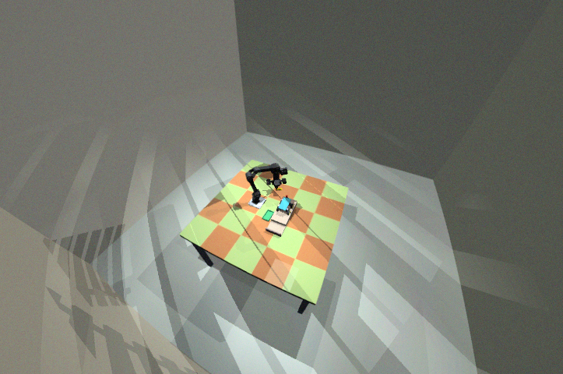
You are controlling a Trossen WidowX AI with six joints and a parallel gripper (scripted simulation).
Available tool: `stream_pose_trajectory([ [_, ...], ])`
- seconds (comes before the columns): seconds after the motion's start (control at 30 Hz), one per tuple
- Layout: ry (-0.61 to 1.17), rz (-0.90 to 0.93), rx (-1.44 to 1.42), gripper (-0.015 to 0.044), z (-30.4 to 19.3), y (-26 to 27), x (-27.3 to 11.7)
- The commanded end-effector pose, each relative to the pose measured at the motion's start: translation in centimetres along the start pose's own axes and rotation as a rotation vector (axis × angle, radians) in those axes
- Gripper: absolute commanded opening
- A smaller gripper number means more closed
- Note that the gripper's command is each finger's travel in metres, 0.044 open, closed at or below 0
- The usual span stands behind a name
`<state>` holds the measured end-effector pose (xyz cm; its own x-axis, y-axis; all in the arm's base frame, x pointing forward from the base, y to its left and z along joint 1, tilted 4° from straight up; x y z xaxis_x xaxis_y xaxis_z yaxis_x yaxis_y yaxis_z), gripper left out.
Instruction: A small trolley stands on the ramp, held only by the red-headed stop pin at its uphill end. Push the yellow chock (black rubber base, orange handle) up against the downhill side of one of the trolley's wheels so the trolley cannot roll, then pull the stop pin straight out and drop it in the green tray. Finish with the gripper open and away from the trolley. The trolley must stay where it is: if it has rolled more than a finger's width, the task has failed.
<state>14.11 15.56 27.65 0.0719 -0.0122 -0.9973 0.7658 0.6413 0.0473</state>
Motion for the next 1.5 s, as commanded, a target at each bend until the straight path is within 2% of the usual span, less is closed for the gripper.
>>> stream_pose_trajectory([
  [0.0,0.001,0.001,-0.145,0.0,0.0,0.0,0.0],
  [0.83,-0.001,0.003,-0.995,0.0,0.0,0.0,0.0],
  [1.13,-0.001,0.003,-1.018,0.0,0.2,-0.1,0.0],
  [1.47,-0.004,0.001,-1.018,0.0,3.4,-1.1,0.3],
])
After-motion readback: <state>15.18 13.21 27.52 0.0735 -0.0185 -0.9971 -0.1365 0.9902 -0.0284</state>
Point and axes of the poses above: the point midway between the two fingers, 35 mm back from their tips, its own x axis out along the fingers, its own y axis across the jaws, z = x × y, the point moved 8 cm from there along -x, back along the fingers, and after that the axes turned 1 degree about -x, right-handed, at the moved point
